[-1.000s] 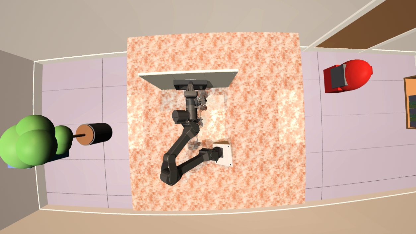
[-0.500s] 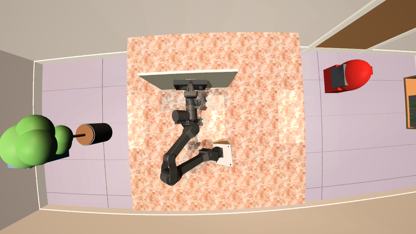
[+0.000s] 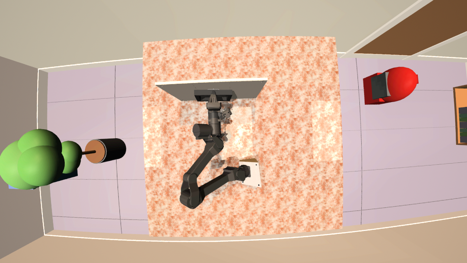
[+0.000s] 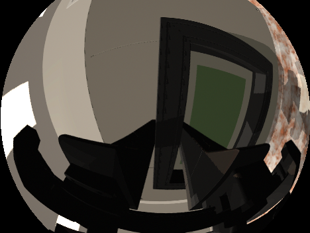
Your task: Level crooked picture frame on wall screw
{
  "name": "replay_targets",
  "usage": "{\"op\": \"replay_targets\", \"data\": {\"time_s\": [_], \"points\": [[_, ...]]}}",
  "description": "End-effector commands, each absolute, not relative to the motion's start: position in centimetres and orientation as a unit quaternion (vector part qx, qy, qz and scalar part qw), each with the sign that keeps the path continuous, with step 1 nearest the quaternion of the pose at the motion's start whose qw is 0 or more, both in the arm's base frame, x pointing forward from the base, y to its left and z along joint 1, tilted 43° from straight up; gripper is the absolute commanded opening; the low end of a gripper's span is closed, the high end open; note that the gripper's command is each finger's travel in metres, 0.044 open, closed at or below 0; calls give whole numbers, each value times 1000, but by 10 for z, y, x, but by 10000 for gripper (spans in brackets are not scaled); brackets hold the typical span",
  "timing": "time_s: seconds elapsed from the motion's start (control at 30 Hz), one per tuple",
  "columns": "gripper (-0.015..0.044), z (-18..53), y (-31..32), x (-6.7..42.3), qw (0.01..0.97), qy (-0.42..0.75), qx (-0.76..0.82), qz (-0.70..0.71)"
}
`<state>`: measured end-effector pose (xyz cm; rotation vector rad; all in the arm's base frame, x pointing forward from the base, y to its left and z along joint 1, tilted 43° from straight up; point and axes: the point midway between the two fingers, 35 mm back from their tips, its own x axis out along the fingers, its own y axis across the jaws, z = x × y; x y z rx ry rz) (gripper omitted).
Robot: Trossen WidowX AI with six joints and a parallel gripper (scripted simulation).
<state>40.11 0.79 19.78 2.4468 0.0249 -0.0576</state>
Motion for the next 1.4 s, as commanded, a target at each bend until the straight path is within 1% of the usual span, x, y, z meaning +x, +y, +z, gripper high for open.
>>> {"op": "replay_targets", "data": {"time_s": [0.0, 1.37], "points": [[0, 199, 7, 401, 342, 5, 940, -21], [0, 204, 8, 402, 342, 5, 940, -21]]}}
